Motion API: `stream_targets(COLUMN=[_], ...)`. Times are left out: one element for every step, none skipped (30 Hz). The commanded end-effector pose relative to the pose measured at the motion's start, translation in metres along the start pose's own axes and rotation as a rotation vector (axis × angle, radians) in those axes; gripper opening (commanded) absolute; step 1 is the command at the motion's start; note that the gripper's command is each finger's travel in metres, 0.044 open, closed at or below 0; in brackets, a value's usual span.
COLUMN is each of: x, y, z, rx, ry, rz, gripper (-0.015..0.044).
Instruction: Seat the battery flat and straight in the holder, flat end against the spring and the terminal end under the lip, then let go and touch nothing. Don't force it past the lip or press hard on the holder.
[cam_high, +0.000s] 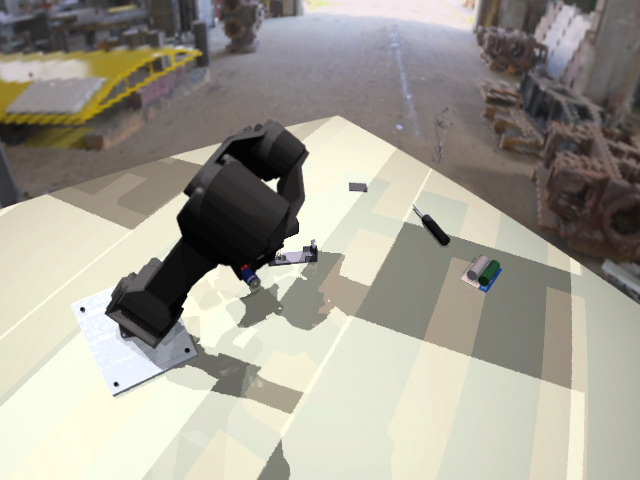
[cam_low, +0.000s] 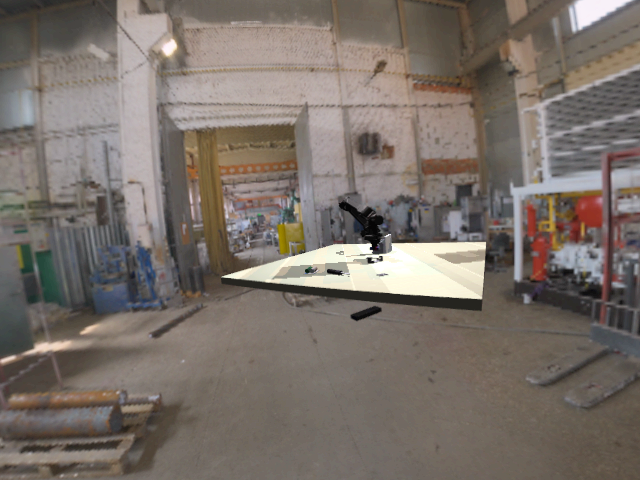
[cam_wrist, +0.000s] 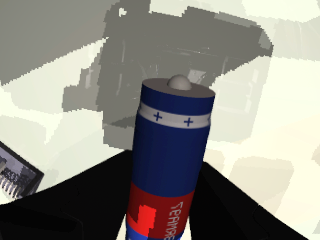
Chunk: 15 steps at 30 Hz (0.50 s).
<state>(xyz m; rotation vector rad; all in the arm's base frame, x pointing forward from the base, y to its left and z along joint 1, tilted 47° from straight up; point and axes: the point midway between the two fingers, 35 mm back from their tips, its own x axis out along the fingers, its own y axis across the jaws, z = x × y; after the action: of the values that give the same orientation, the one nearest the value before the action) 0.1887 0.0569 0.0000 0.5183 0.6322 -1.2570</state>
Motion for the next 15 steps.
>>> stream_targets(x=[-0.006, -0.007, -0.009, -0.011, -0.012, -0.013, -0.015, -0.016, -0.017, -0.019, -0.020, -0.021, -0.022, -0.023, -0.024], y=[0.010, 0.015, 0.020, 0.025, 0.031, 0.036, 0.041, 0.046, 0.051, 0.056, 0.062, 0.067, 0.072, 0.077, 0.082], z=[-0.003, -0.005, -0.007, -0.009, -0.010, -0.012, -0.014, -0.016, -0.017, -0.019, -0.021, -0.022, -0.024, -0.026, -0.028], rx=[-0.085, -0.129, -0.172, -0.215, -0.258, -0.301, -0.345, -0.388, -0.432, -0.475, -0.519, -0.562, -0.607, -0.651, -0.695], ry=[0.002, 0.002, 0.002, 0.003, 0.003, 0.003, 0.003, 0.003, 0.003, 0.004, 0.004, 0.004, 0.004, 0.004, 0.004], rz=[-0.004, -0.004, -0.003, -0.003, -0.003, -0.003, -0.002, -0.002, -0.002, -0.001, -0.001, 0.000, 0.000, 0.001, 0.001], gripper=[0.0072, 0.0072, 0.0072, 0.0072, 0.0072, 0.0072, 0.0072, 0.0072, 0.0072, 0.0072, 0.0072, 0.0072, 0.0072, 0.0072, 0.0072])
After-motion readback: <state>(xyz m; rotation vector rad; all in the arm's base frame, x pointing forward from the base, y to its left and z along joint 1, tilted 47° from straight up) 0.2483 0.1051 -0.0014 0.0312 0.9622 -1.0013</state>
